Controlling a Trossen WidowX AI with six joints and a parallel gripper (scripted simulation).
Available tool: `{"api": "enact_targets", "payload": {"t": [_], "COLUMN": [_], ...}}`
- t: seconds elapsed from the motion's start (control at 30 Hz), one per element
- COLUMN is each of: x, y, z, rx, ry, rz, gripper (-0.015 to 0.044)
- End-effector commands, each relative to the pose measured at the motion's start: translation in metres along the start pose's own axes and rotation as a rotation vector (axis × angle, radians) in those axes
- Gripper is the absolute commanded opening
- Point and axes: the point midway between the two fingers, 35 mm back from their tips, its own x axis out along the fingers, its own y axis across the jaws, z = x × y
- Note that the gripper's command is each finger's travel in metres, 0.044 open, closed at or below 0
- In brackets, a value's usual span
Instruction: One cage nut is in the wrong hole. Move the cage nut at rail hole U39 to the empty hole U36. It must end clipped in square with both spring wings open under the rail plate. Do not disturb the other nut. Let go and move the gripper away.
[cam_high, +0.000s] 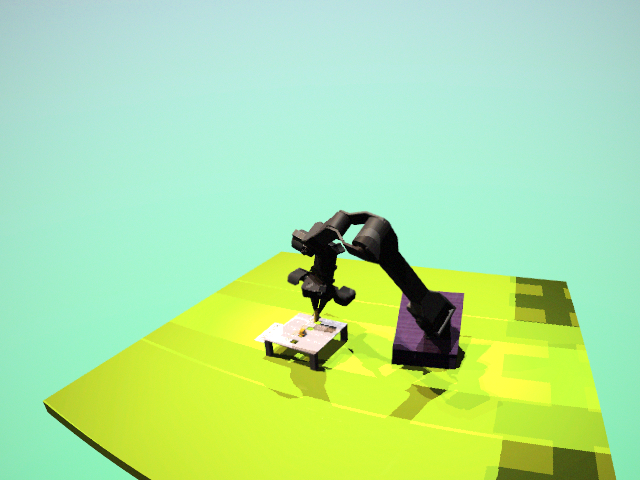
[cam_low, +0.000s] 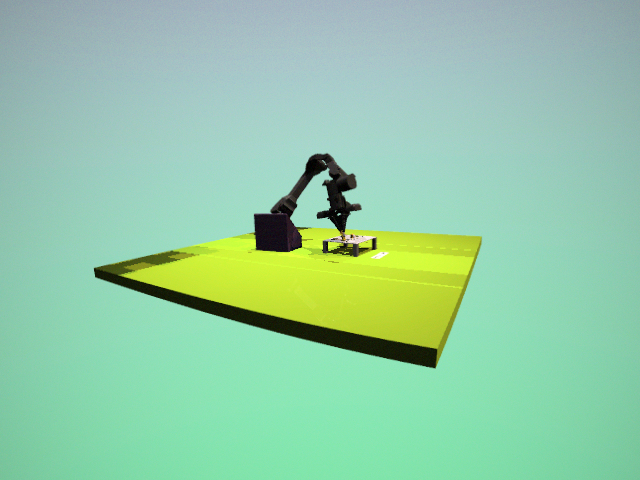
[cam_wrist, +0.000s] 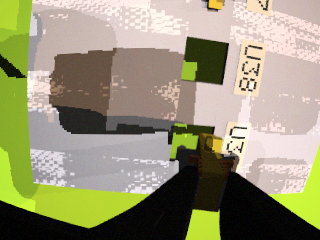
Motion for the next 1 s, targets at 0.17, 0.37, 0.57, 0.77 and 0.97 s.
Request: {"api": "enact_targets", "payload": {"t": [0.17, 0.37, 0.57, 0.77, 0.97], "x": [-0.0009, -0.0014, -0.0016, -0.0026, -0.0034], "y": [0.0002, 0.0001, 0.0000, -0.0004, -0.0005], "z": [-0.0005, -0.0005, -0.0004, -0.0001, -0.0002], "rx": [-0.004, -0.004, -0.004, -0.004, -0.004], "ry": [0.003, 0.004, 0.004, 0.004, 0.005], "rz": [0.003, 0.003, 0.003, 0.002, 0.003], "gripper": [0.0028, 0.0028, 0.0028, 0.0028, 0.0028]}}
